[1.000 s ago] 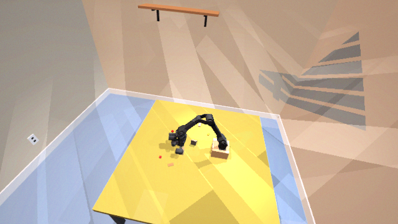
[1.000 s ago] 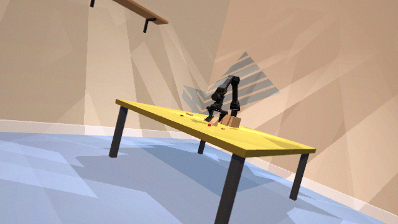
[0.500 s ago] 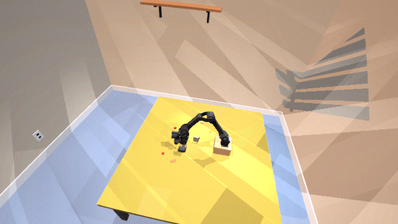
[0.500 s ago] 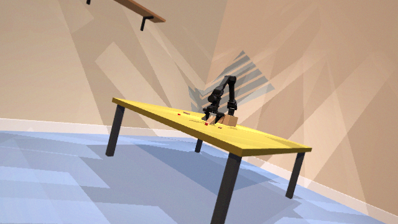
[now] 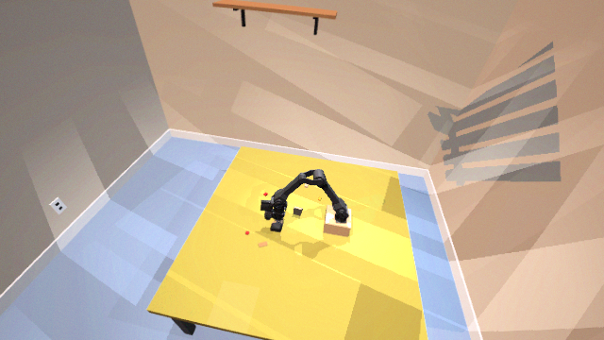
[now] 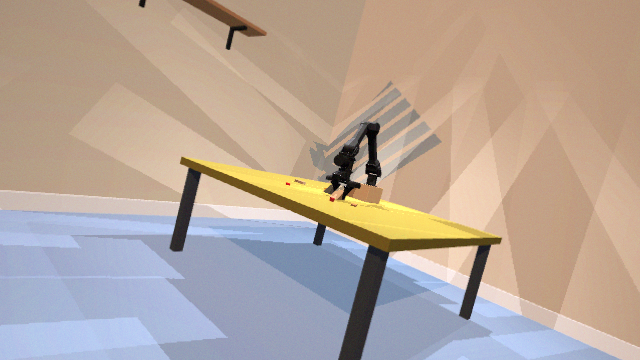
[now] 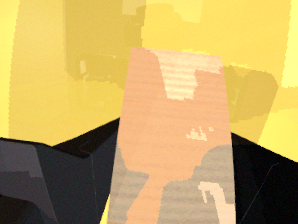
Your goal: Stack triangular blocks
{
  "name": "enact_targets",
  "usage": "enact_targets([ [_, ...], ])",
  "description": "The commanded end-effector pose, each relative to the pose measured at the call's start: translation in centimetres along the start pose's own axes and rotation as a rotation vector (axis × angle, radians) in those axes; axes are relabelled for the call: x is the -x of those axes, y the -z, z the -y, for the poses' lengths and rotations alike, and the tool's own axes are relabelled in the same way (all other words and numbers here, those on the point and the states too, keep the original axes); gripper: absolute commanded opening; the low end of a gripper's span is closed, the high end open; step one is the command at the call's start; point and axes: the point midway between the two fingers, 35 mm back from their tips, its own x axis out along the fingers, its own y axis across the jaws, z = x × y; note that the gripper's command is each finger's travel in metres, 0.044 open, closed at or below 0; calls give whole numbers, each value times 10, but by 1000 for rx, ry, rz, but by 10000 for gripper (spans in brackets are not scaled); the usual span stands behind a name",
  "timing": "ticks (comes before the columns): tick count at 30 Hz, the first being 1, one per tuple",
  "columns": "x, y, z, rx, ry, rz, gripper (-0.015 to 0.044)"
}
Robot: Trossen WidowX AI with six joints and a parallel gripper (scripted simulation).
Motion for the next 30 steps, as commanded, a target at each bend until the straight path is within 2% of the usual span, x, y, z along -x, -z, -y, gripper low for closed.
enact_targets([
  [1,0,0,1,4,3,2,197],
  [3,0,0,1,4,3,2,183],
  [10,9,-1,0,2,2,1,0],
  [15,29,0,0,0,0,0,0],
  [30,28,0,0,44,-1,0,0],
])
